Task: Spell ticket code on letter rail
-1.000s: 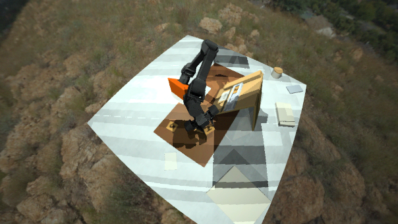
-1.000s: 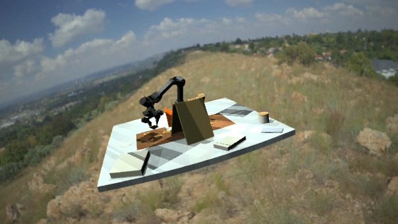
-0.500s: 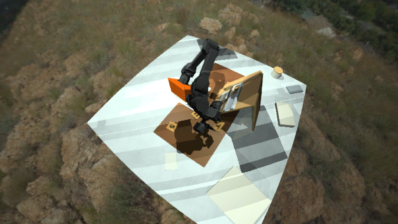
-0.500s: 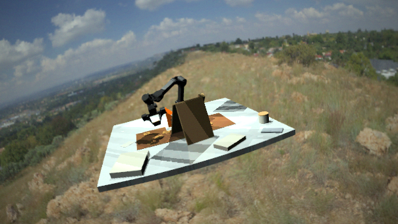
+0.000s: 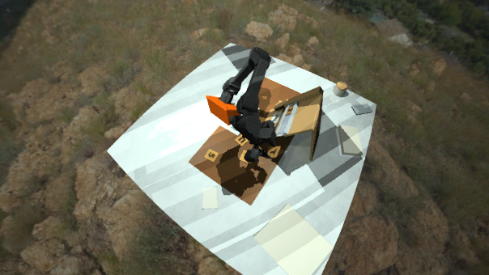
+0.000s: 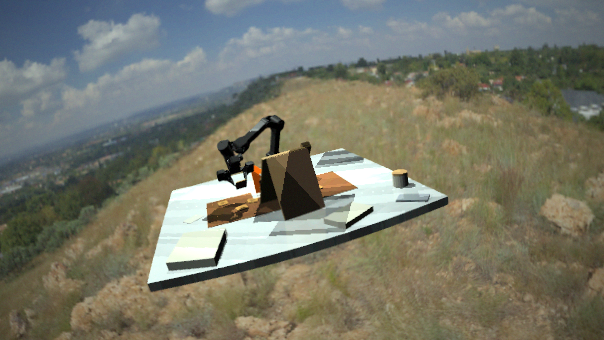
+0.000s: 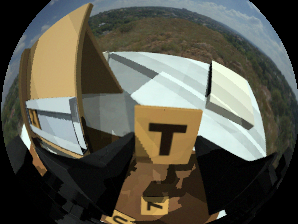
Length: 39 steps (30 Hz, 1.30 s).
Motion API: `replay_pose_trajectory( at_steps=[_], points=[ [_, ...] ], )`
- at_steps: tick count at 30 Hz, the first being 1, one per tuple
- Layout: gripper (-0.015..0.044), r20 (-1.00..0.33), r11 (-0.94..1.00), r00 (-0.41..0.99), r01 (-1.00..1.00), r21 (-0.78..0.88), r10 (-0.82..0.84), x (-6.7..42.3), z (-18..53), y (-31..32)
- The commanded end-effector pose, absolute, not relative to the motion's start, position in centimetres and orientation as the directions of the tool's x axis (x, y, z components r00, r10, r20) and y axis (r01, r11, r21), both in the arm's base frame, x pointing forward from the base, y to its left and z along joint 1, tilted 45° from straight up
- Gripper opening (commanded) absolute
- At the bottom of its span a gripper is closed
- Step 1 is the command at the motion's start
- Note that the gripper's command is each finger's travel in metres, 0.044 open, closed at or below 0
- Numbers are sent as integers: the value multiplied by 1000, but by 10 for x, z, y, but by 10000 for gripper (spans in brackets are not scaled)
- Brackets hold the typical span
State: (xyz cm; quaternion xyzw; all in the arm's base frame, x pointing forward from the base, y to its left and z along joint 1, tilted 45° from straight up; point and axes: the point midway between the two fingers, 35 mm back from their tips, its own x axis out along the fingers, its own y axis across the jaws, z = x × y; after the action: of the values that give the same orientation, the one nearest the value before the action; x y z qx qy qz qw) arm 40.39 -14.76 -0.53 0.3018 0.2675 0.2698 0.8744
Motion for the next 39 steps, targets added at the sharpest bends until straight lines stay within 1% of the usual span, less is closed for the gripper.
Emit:
replay_pose_trajectory(
  at_steps=[1, 39],
  points=[
    [0, -300, 674, 710, -323, 664, 637, 405, -4, -146],
    [0, -300, 673, 710, -323, 665, 637, 398, 2, -136]
  ],
)
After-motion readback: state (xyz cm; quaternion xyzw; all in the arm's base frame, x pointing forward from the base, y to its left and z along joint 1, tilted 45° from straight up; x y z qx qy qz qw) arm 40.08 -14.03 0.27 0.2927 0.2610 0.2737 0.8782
